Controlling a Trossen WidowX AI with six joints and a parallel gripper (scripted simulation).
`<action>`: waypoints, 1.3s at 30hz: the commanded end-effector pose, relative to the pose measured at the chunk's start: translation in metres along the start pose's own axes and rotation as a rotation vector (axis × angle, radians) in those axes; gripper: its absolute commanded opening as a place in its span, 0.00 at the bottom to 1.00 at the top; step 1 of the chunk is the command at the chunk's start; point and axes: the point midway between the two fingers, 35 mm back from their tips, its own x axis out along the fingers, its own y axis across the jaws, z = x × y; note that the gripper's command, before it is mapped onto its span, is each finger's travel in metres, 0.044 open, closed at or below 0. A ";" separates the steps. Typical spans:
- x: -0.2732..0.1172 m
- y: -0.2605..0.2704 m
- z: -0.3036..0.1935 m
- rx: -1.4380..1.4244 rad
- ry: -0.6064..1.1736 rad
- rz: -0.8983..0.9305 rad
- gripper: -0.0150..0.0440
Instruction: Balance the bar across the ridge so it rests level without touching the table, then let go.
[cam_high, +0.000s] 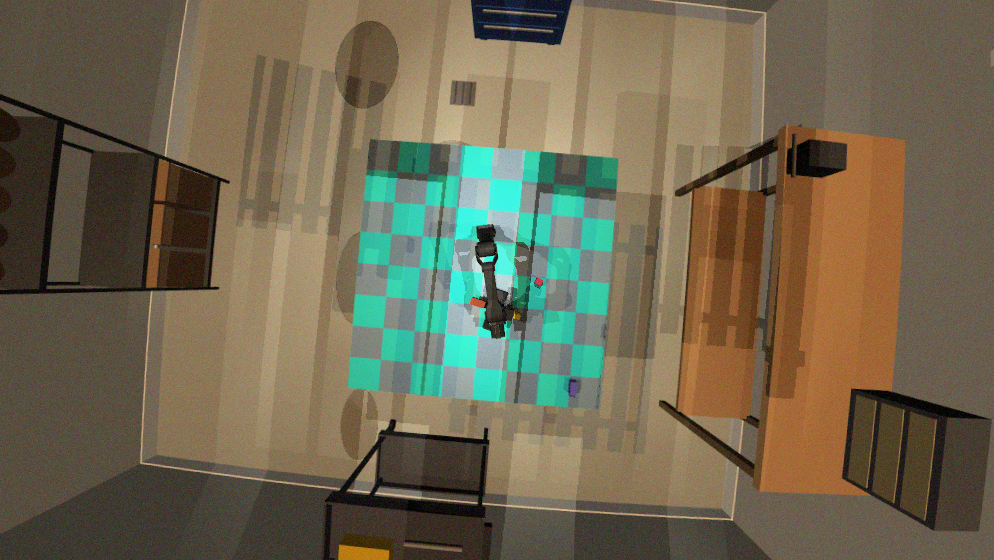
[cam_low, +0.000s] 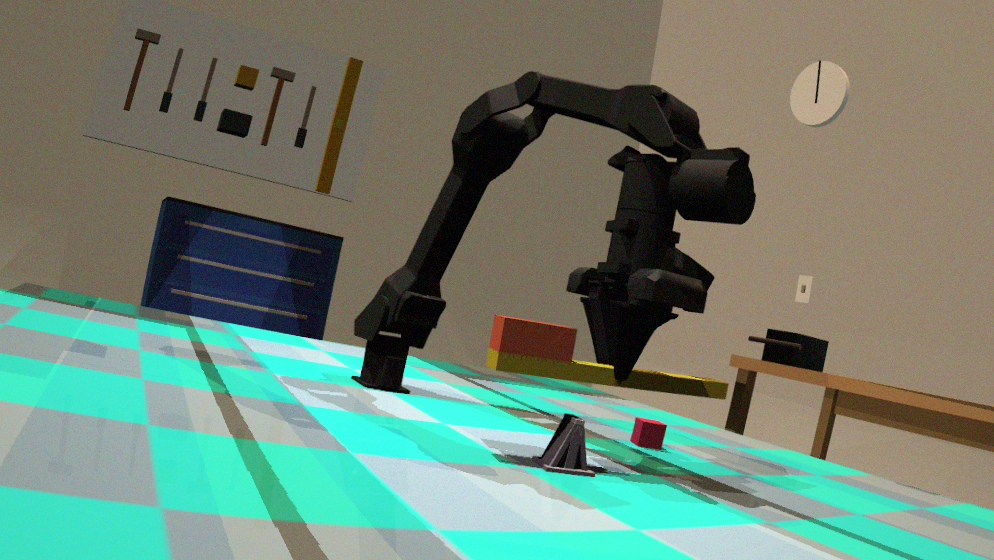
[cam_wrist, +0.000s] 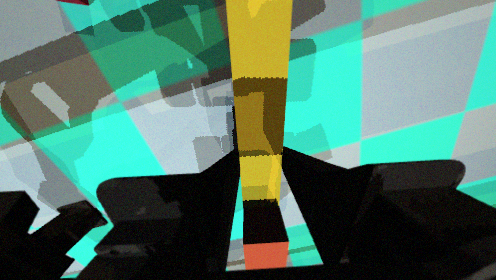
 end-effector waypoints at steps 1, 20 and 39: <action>0.006 0.000 0.000 0.005 -0.003 0.002 0.25; 0.029 0.001 -0.001 0.005 -0.003 0.002 0.25; 0.030 0.001 -0.001 0.005 -0.003 0.002 0.25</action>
